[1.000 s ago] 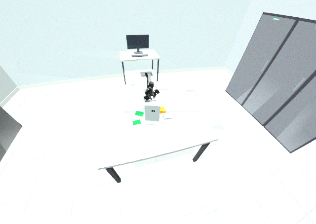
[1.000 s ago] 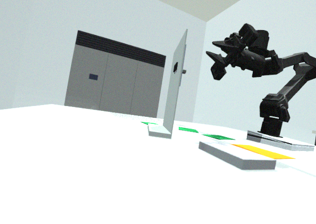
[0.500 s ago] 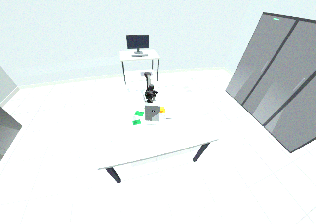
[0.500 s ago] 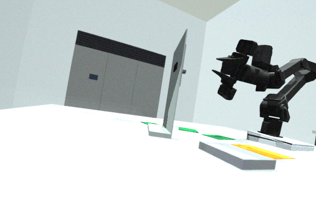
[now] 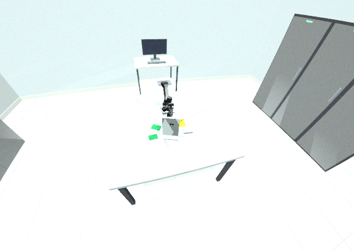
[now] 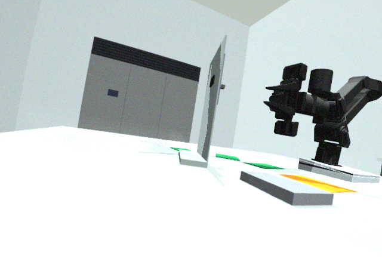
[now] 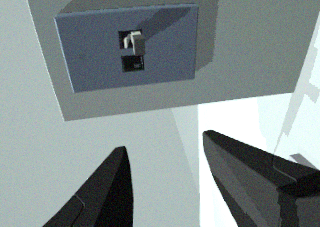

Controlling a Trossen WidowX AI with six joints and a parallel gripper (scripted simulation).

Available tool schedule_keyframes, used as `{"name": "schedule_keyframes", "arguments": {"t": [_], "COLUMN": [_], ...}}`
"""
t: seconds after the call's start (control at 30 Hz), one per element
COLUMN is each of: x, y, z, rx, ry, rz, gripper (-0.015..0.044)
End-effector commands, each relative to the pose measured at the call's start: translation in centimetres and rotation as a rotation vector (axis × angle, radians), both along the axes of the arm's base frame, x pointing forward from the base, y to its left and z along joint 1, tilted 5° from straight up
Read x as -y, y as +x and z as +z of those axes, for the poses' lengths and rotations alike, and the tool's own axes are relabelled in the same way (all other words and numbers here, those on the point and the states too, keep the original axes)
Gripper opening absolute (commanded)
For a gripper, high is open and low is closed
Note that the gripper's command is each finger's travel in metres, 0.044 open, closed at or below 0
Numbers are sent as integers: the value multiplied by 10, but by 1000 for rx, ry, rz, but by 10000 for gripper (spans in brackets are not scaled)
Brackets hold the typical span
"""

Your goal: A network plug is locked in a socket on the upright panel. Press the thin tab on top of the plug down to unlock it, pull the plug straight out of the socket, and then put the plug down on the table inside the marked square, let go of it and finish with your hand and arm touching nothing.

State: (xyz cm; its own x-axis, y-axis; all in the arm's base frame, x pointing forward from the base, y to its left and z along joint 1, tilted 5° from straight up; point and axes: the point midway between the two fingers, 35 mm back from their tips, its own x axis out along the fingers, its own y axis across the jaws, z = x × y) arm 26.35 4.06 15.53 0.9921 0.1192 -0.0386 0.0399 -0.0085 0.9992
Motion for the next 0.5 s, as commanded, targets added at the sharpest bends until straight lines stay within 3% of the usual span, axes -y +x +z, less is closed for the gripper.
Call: {"name": "schedule_keyframes", "arguments": {"t": [0.0, 0.47], "x": [0, 3], "y": [0, 22], "z": [1, 4], "rx": [6, 13], "ry": [17, 40], "rz": [-2, -4], "gripper": [156, 156]}}
